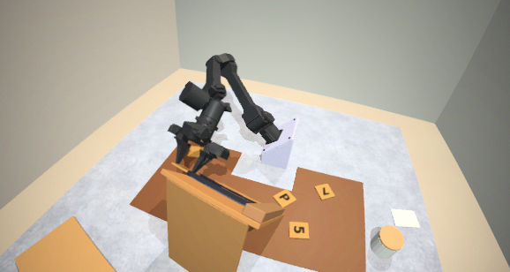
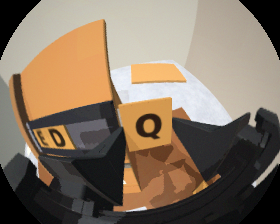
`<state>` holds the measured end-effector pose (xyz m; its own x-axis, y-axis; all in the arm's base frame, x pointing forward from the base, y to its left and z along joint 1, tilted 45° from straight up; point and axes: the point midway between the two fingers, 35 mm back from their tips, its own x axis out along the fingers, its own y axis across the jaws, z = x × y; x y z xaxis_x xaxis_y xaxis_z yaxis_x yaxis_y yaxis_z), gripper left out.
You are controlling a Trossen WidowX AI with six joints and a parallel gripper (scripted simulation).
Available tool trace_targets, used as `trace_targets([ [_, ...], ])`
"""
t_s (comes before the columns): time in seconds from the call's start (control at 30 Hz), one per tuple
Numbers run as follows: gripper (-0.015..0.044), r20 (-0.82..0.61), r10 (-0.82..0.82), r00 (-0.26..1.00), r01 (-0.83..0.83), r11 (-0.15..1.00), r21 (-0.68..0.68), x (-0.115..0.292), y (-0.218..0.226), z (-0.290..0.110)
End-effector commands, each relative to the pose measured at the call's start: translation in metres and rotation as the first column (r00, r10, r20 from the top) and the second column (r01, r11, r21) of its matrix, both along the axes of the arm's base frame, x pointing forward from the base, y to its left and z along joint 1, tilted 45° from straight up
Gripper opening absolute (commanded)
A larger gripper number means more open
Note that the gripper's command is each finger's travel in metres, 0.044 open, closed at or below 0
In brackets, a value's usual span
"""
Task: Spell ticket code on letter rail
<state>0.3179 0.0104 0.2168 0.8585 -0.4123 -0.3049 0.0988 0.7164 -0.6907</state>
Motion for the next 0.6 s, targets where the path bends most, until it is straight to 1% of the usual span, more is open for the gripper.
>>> trace_targets([
  [0.0, 0.0000, 0.004, -0.001, 1.000, 0.001, 1.000, 0.003, 0.0001, 0.0022, -0.0015],
  [0.57, 0.0000, 0.003, -0.001, 1.000, 0.001, 1.000, 0.003, 0.0010, 0.0083, -0.0073],
])
